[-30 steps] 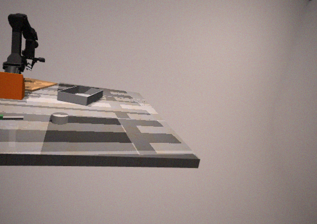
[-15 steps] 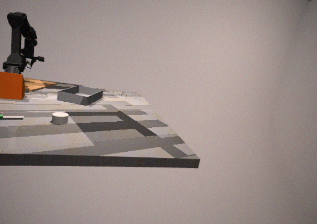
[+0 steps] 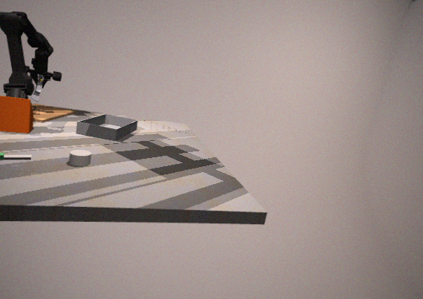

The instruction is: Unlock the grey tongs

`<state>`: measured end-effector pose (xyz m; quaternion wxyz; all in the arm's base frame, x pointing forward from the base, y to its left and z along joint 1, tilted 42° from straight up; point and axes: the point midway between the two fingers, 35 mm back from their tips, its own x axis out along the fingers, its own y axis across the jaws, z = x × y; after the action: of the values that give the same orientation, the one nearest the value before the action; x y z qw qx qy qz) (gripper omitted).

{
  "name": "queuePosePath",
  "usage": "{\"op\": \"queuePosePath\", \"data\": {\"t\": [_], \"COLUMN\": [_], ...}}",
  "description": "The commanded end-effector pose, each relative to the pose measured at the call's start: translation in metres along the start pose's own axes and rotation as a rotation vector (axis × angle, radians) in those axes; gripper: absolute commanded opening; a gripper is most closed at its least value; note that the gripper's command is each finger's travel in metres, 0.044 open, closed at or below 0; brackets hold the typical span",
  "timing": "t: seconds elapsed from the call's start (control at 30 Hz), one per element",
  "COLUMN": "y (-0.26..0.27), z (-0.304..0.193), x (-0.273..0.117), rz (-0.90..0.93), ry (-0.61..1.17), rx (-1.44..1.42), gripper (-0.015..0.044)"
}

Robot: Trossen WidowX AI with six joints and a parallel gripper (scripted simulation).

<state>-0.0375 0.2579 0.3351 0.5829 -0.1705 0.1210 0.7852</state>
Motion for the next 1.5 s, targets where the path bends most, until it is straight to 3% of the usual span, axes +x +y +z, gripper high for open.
{"op": "queuePosePath", "data": {"t": [0.0,0.83,1.47], "y": [0.0,0.011,0.012], "z": [0.003,-0.008,-0.01], "x": [-0.008,-0.055,-0.057], "rz": [0.01,0.043,0.045], "ry": [-0.093,-0.545,-0.564], "rx": [0.01,-0.107,-0.12], "gripper": [-0.015,-0.015,-0.015]}}
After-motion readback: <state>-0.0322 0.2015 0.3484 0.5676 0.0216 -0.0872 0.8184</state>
